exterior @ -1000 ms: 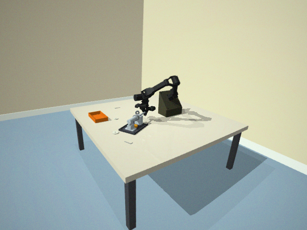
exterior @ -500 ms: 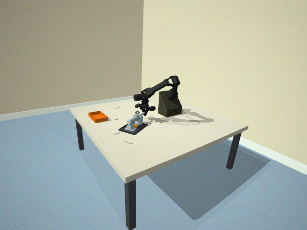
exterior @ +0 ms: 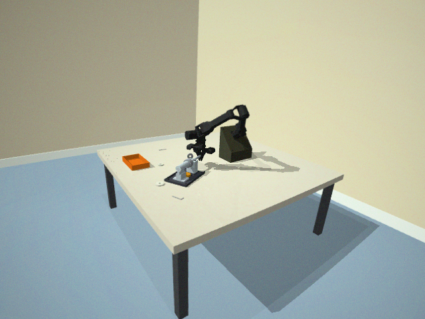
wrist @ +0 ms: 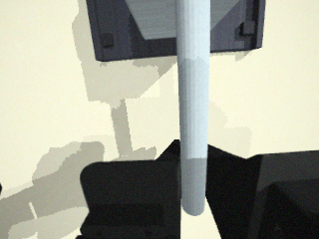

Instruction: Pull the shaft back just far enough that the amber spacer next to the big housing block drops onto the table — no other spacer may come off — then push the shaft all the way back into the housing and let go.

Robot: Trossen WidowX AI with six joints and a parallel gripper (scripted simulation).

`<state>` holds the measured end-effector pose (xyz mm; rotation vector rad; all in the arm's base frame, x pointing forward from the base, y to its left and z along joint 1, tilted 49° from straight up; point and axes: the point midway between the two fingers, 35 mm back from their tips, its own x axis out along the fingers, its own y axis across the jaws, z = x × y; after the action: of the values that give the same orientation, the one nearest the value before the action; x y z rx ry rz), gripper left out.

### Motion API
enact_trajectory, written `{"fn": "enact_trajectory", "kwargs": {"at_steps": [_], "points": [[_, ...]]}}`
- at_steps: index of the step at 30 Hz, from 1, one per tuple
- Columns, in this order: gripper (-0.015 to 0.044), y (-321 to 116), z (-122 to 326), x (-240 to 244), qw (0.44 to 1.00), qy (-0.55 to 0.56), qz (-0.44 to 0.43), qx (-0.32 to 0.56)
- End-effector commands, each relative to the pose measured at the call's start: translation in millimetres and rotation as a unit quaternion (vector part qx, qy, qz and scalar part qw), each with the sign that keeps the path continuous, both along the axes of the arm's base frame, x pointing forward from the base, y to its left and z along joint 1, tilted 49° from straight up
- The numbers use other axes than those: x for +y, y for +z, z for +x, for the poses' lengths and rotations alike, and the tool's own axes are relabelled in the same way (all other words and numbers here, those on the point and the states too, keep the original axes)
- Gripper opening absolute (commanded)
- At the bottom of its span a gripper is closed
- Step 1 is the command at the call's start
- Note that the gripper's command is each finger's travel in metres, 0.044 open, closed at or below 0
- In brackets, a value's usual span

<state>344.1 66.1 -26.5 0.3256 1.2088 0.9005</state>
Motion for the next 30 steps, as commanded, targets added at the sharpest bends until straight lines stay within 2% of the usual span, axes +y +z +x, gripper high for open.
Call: {"fn": "enact_trajectory", "kwargs": {"at_steps": [1, 30], "points": [[0.0000, 2.4, 0.6, -0.1, 1.000, -0.002, 0.003, -0.003], [0.0000, 2.4, 1.5, 0.1, 1.000, -0.002, 0.003, -0.003]]}}
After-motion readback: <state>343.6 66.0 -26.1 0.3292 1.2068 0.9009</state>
